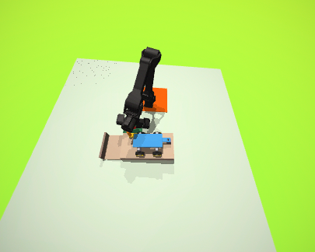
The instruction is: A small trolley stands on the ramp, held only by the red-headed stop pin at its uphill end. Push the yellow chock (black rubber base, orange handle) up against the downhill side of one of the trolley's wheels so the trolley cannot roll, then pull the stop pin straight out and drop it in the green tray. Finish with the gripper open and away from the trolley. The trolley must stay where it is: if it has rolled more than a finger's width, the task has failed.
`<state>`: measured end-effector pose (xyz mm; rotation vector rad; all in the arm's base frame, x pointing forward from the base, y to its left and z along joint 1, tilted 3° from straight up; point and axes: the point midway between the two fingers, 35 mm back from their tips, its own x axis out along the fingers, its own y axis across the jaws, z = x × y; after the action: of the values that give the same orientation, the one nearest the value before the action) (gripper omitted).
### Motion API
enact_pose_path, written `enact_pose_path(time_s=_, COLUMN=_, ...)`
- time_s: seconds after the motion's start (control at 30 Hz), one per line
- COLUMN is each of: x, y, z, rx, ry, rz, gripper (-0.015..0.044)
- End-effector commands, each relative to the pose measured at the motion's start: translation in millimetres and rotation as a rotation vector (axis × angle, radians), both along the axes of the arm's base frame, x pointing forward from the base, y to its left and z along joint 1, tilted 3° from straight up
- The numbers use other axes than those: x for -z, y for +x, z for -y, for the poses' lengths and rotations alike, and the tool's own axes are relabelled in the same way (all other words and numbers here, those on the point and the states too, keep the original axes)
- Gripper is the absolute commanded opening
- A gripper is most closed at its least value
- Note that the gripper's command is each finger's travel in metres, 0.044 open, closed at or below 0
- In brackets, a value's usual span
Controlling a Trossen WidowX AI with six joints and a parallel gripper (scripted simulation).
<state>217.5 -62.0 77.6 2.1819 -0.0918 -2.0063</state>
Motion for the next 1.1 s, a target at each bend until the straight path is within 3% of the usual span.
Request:
enact_pose_path(time_s=0.0, x=1.3, y=0.2, z=-1.8, rx=0.004, ry=-0.005, rz=0.004, gripper=0.019)
enact_pose_path(time_s=0.63, x=8.7, y=0.6, z=-11.3, rx=0.004, ry=-0.004, rz=0.004, gripper=0.019)
enact_pose_path(time_s=0.83, x=8.0, y=0.3, z=-11.5, rx=0.0, ry=0.0, rz=0.004, gripper=0.034)
enact_pose_path(time_s=1.07, x=4.8, y=0.2, z=-11.5, rx=0.001, ry=-0.001, rz=0.004, gripper=0.034)
